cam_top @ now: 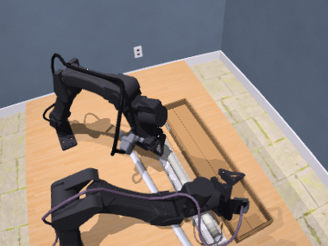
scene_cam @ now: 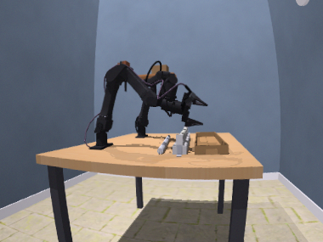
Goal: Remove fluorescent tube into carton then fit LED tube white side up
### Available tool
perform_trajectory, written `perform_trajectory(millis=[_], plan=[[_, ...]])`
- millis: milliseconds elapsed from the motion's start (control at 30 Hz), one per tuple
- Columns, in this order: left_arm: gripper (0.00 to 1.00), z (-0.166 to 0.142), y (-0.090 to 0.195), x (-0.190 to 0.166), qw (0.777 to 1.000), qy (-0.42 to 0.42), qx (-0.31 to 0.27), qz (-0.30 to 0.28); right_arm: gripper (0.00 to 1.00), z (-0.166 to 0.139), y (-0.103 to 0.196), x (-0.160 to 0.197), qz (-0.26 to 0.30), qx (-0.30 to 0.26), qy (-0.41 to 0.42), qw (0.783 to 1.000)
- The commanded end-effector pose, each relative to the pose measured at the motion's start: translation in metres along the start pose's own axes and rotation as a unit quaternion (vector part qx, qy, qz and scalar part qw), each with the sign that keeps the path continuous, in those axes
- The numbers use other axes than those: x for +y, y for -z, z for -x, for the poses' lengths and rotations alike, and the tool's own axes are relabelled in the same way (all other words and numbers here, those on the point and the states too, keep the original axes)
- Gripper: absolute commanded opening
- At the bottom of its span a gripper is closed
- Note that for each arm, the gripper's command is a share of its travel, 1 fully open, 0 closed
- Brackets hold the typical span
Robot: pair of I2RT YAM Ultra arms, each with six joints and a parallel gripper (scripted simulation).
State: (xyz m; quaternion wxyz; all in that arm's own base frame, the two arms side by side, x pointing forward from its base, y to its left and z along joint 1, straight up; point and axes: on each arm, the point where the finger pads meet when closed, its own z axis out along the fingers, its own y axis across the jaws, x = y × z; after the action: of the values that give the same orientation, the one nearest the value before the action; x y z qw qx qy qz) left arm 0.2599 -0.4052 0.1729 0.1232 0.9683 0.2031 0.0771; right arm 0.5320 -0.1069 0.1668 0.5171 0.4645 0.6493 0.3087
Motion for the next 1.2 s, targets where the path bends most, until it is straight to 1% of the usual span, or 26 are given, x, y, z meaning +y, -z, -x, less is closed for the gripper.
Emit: perform_trajectory(millis=[0, 433, 467, 967, 1000, 1033, 1067, 1167], plan=[[0.49, 0.000, 0.007, 0.001, 1.000, 0.001, -0.001, 0.006, 1.00, 0.006, 0.002, 0.014, 0.015, -0.008, 0.005, 1.000], [0.49, 0.000, 0.007, 0.001, 1.000, 0.001, -0.001, 0.006, 1.00, 0.006, 0.002, 0.014, 0.015, -0.008, 0.005, 1.000], [0.49, 0.000, 0.007, 0.001, 1.000, 0.001, -0.001, 0.006, 0.49, 0.006, 0.002, 0.014, 0.015, -0.008, 0.005, 1.000], [0.49, 0.000, 0.007, 0.001, 1.000, 0.001, -0.001, 0.006, 0.49, 0.006, 0.002, 0.014, 0.015, -0.008, 0.005, 1.000], [0.49, 0.000, 0.006, 0.001, 1.000, 0.001, 0.000, 0.006, 0.49, 0.004, 0.001, 0.009, 0.010, -0.005, 0.003, 1.000], [0.49, 0.001, 0.001, 0.001, 1.000, 0.008, 0.011, 0.008, 0.49, -0.007, 0.009, 0.010, 0.004, 0.002, -0.005, 1.000], [0.49, -0.002, 0.007, 0.005, 0.999, 0.018, 0.018, 0.022, 0.49, -0.006, 0.009, 0.011, 0.002, 0.001, -0.010, 1.000], [0.49, -0.009, 0.000, 0.009, 0.997, 0.054, 0.042, 0.035, 0.49, -0.013, 0.012, 0.003, -0.017, 0.005, -0.029, 0.999]])
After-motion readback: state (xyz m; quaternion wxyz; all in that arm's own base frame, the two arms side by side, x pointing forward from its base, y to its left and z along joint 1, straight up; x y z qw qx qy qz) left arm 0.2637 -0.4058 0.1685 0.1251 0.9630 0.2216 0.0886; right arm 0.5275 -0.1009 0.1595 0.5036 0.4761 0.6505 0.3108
